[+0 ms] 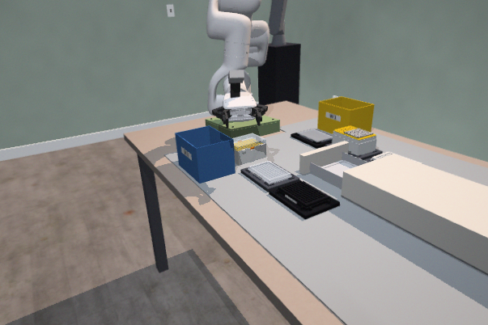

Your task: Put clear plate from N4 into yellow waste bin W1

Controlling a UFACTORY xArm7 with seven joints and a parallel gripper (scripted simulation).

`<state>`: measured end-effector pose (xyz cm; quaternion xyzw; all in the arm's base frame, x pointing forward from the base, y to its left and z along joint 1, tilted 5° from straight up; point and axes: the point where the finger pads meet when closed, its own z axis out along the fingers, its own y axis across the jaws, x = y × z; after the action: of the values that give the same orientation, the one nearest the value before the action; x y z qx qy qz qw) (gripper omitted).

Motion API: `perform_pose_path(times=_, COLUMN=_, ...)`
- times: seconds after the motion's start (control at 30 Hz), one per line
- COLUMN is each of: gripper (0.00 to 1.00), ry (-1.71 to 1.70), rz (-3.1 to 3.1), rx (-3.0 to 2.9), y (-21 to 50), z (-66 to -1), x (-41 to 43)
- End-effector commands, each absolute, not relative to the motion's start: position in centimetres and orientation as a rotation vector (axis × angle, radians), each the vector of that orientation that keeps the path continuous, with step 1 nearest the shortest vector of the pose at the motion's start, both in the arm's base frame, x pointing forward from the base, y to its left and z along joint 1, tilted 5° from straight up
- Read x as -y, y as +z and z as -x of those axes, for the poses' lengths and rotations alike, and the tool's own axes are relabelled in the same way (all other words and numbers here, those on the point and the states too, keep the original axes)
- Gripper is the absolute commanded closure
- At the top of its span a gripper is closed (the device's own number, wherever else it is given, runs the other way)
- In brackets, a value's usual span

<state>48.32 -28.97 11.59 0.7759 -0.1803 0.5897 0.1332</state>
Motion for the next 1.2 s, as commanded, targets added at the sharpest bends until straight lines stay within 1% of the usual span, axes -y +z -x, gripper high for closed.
perform_pose_path(times=0.0, gripper=0.0, ry=1.714, rz=-2.247, rx=0.522, y=11.7, z=-48.4, x=29.0)
perform_pose_path(times=0.53, gripper=0.0, ry=1.714, rz=-2.247, rx=0.522, y=11.7, z=-48.4, x=29.0)
perform_pose_path(times=0.63, gripper=0.0, ry=1.611, rz=-2.335, rx=0.52, y=11.3, z=-49.8, x=28.7)
perform_pose_path(times=0.73, gripper=0.0, ry=1.611, rz=-2.335, rx=0.52, y=11.0, z=-50.5, x=28.5)
perform_pose_path(times=1.0, gripper=0.0, ry=1.445, rz=-2.468, rx=0.513, y=10.0, z=-53.1, x=27.3)
perform_pose_path(times=1.1, gripper=0.0, ry=1.445, rz=-2.468, rx=0.513, y=10.0, z=-53.1, x=27.2)
perform_pose_path(times=1.17, gripper=0.0, ry=1.368, rz=-2.526, rx=0.507, y=9.8, z=-53.8, x=26.6)
